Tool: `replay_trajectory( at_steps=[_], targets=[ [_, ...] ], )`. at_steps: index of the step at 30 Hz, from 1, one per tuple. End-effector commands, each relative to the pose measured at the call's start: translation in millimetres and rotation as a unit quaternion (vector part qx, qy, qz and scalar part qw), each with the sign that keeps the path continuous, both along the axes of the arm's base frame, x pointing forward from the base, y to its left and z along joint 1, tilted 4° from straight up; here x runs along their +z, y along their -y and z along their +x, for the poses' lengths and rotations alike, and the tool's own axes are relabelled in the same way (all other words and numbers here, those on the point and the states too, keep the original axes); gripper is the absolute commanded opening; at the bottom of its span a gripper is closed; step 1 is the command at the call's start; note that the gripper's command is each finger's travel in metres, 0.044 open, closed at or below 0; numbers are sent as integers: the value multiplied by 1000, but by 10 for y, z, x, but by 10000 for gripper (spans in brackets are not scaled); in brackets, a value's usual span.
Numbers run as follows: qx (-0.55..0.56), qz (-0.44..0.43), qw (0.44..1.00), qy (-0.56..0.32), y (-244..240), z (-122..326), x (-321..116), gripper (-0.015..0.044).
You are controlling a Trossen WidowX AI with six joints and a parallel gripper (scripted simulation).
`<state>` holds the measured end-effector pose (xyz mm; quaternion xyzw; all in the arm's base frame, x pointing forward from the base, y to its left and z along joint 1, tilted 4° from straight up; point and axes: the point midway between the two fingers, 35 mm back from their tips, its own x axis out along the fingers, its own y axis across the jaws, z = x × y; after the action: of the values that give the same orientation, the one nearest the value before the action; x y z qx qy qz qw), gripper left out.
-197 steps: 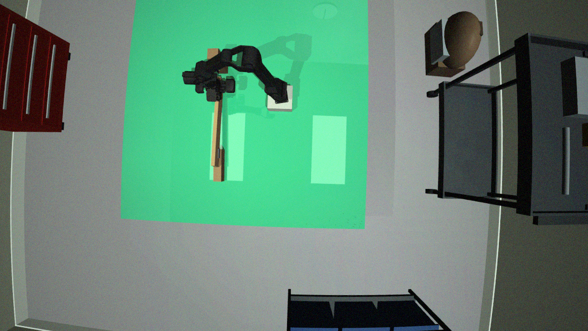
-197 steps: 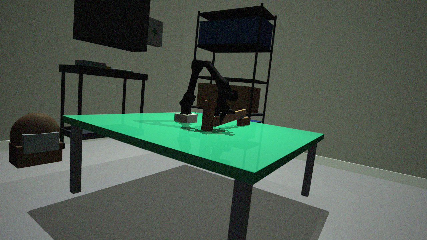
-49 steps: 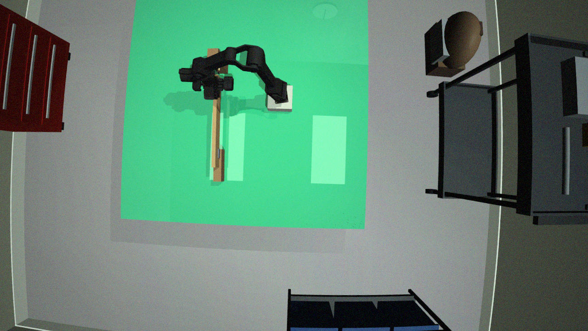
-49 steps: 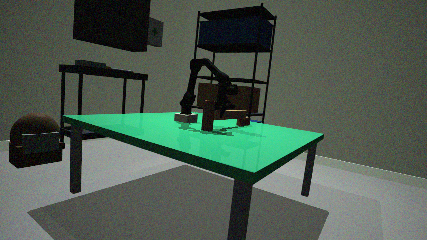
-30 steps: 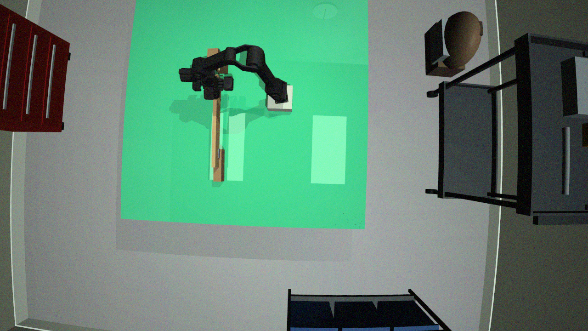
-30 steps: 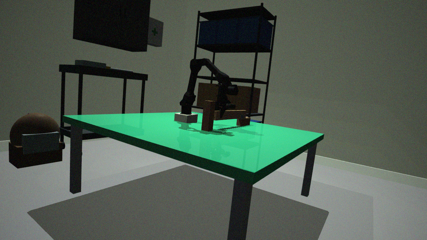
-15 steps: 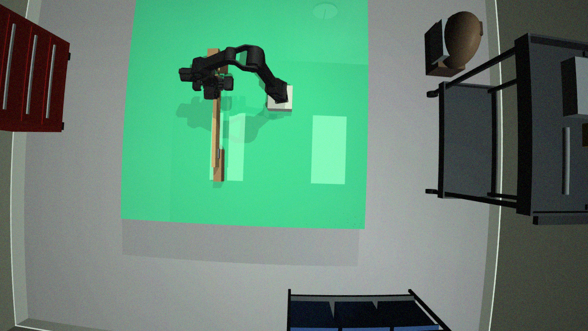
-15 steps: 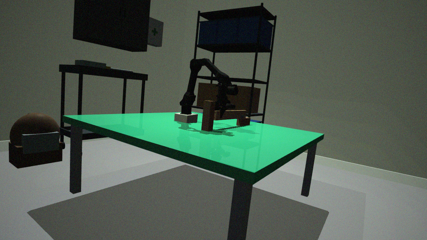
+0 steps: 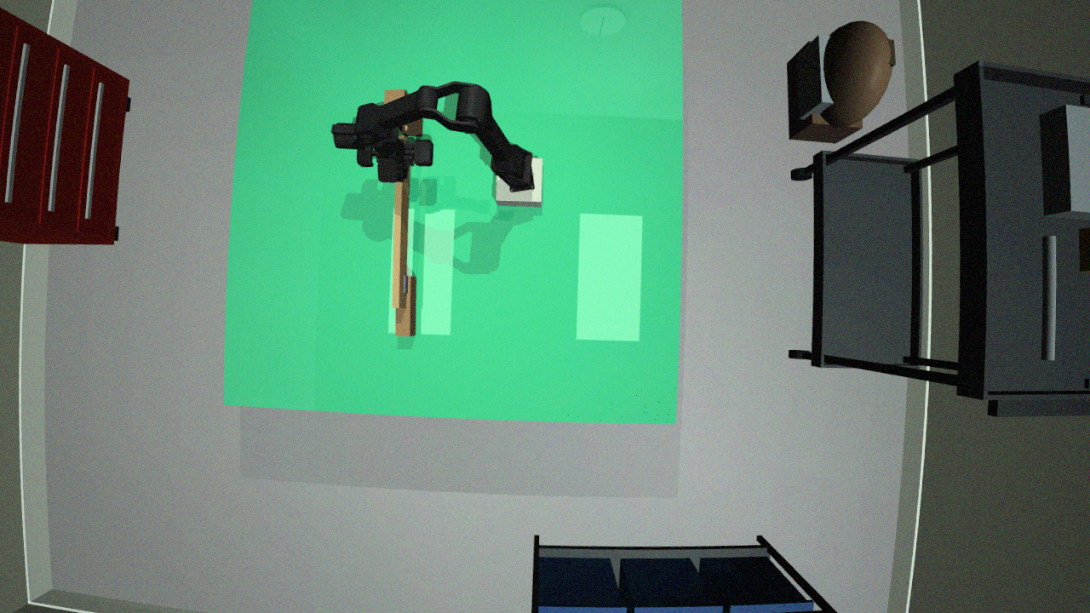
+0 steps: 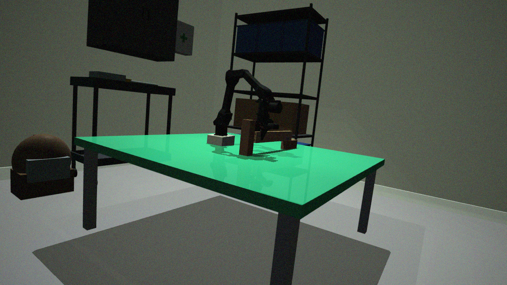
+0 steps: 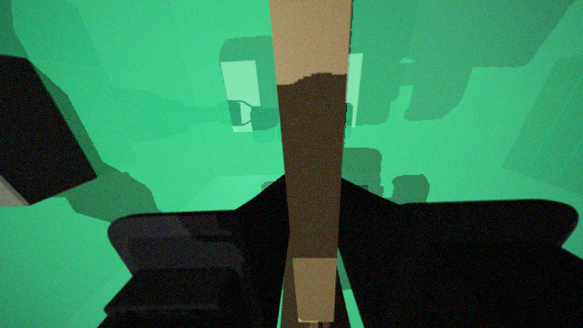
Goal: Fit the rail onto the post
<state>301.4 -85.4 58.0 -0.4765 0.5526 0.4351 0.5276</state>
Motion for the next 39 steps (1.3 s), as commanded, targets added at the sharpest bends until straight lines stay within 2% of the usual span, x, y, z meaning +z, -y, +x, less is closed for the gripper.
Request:
replay_trajectory(
  at_steps=[1,39],
  targets=[
    [1,-1,1000,2,27,5,10,0],
    [1,-1,1000,2,147,-2,32,0]
  ],
)
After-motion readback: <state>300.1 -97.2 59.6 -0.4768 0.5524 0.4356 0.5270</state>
